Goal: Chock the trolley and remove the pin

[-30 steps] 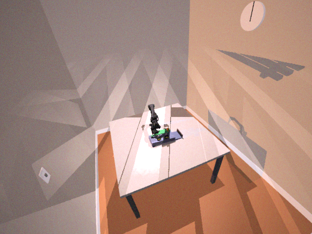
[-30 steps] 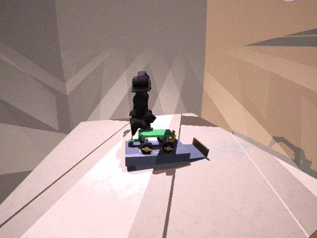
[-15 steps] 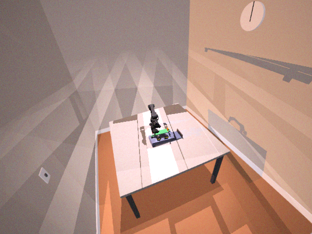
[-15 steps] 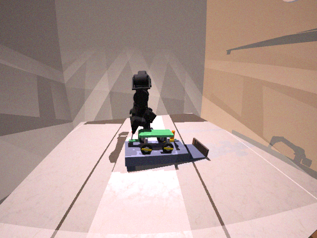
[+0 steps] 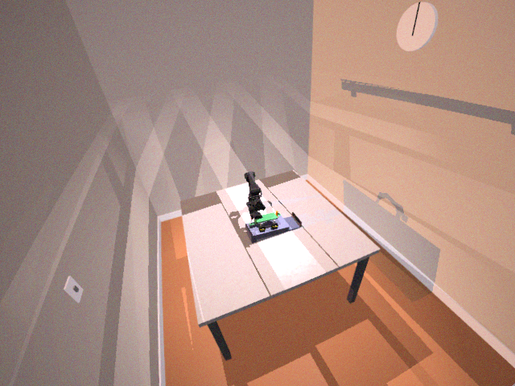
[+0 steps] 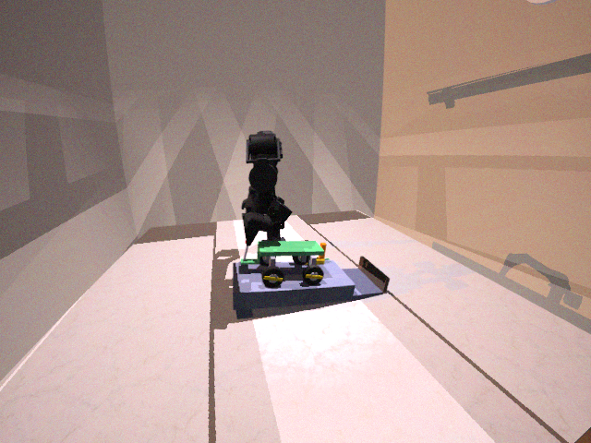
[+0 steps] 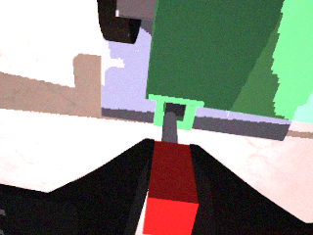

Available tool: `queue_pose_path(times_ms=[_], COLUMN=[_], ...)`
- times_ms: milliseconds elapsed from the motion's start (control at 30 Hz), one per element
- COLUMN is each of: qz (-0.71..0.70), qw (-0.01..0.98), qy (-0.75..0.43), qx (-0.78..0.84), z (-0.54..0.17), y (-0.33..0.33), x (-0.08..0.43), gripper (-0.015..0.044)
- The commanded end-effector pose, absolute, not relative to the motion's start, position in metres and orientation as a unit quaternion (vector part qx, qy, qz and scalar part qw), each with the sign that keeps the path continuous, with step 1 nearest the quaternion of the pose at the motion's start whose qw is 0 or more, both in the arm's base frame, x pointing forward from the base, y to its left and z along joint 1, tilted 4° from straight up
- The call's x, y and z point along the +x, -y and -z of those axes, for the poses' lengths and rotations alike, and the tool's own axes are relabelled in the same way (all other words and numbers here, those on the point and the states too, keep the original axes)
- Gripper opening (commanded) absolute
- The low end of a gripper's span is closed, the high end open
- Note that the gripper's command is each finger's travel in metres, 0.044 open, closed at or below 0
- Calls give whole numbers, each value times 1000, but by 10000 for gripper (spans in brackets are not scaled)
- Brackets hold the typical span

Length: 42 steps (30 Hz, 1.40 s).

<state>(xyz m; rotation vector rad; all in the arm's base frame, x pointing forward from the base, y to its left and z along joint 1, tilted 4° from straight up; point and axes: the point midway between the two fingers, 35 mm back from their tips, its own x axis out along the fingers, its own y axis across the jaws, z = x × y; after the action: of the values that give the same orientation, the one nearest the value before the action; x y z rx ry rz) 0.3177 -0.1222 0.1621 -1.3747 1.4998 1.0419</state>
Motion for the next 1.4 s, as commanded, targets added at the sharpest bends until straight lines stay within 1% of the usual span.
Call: queue_pose_path(times_ms=[0, 433, 1100, 1367], qz=[-410, -410, -409, -409], qw=[416, 416, 415, 415], qy=[-598, -598, -599, -599], qx=[-549, -549, -550, -549], z=[-167, -173, -178, -176], y=[123, 125, 154, 152], x=[319, 320, 318, 296], gripper=[0, 0, 0, 0])
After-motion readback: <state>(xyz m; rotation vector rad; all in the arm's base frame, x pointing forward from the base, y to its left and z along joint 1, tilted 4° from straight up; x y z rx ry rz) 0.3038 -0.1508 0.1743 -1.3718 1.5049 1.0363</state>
